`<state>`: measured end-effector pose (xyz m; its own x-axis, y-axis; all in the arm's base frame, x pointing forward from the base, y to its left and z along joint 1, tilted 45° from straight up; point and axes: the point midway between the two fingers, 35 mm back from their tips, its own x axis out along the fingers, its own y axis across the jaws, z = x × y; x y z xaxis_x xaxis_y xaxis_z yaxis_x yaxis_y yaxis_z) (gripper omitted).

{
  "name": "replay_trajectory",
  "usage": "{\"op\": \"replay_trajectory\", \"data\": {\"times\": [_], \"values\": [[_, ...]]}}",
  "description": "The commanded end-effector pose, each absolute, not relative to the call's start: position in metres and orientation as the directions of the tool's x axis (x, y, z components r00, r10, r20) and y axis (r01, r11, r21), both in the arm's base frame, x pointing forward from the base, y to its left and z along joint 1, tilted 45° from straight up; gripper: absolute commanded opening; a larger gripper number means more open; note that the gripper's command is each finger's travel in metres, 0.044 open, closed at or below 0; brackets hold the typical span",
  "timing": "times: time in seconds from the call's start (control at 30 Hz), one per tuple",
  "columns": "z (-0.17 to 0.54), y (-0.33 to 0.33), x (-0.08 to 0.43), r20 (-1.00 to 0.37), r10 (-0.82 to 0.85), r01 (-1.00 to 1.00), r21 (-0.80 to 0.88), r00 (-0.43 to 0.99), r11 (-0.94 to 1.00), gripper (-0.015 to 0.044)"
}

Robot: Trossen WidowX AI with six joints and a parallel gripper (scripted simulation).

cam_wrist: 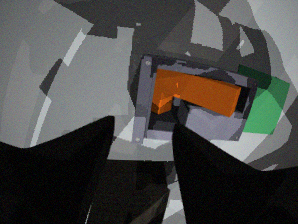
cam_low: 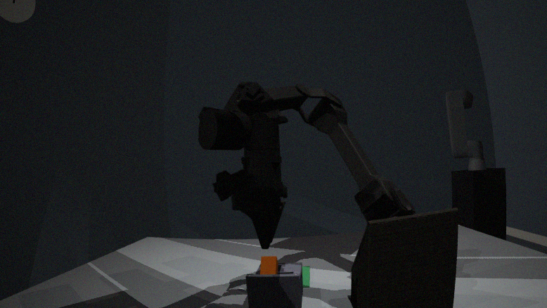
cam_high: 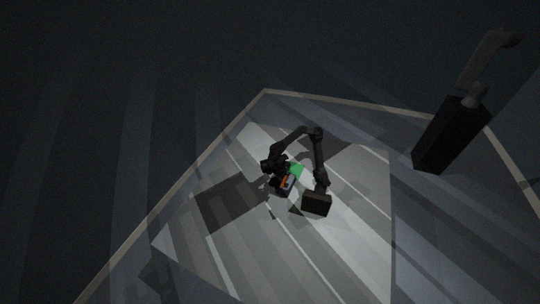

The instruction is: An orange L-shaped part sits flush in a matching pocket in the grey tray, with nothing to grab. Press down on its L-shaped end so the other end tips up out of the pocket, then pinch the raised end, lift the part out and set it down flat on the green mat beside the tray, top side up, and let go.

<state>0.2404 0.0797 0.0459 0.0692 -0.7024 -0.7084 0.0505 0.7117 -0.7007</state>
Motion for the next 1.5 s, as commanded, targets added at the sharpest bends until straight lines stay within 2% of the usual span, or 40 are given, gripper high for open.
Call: {"op": "replay_trajectory", "data": {"times": [0.0, 0.27, 0.33, 0.4, 0.6, 0.73, 0.87, 0.93, 1.0, 1.47], "values": [[0.045, 0.080, 0.241, -0.708, -0.703, 0.047, -0.701, 0.070, 0.711, 0.0180], [0.045, 0.080, 0.241, -0.708, -0.703, 0.047, -0.701, 0.070, 0.711, 0.0180], [0.047, 0.078, 0.241, -0.708, -0.703, 0.004, -0.704, 0.070, 0.710, 0.0233], [0.051, 0.075, 0.242, -0.708, -0.702, -0.092, -0.706, 0.069, 0.703, 0.0280], [0.069, 0.058, 0.245, -0.709, -0.702, -0.557, -0.610, 0.065, 0.563, 0.0280], [0.082, 0.046, 0.247, -0.708, -0.703, -0.809, -0.449, 0.063, 0.380, 0.0280], [0.095, 0.033, 0.246, -0.707, -0.705, -0.961, -0.231, 0.060, 0.150, 0.0280], [0.101, 0.027, 0.246, -0.706, -0.706, -0.992, -0.120, 0.058, 0.038, 0.0280], [0.103, 0.025, 0.246, -0.706, -0.706, -0.997, -0.079, 0.058, -0.003, 0.0280], [0.102, 0.024, 0.246, -0.706, -0.706, -0.997, -0.079, 0.058, -0.003, 0.0280]]}}
